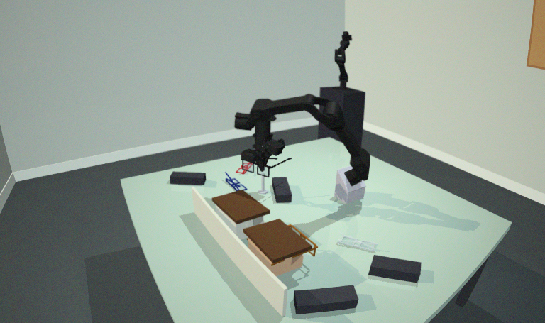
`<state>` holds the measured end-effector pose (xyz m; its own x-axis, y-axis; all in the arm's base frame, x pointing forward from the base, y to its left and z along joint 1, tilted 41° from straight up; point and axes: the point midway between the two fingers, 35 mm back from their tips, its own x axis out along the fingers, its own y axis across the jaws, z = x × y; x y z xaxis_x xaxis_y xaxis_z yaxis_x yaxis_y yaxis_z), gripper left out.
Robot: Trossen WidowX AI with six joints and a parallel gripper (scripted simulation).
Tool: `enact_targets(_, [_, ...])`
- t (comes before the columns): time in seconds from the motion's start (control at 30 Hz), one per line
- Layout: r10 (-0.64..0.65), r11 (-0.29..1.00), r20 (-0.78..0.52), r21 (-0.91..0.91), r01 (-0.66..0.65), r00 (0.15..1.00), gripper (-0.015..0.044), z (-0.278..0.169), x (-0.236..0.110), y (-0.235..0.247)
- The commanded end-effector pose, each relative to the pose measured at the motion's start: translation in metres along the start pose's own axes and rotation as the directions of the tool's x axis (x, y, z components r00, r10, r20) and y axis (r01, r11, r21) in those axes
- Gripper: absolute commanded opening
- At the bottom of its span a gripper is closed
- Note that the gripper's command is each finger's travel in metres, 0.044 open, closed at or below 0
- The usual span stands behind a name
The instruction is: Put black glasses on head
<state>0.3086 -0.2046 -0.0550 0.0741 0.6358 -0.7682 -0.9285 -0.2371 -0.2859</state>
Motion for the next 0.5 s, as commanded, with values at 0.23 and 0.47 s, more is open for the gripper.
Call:
enact_targets(0.23, [0.006, 1.000, -0.003, -0.006, -0.006, 1.000, 0.0000, 0.014, 0.004, 0.008])
enact_targets(0.47, [0.005, 1.000, -0.003, -0.006, -0.005, 1.000, 0.0000, 0.013, 0.034, 0.008])
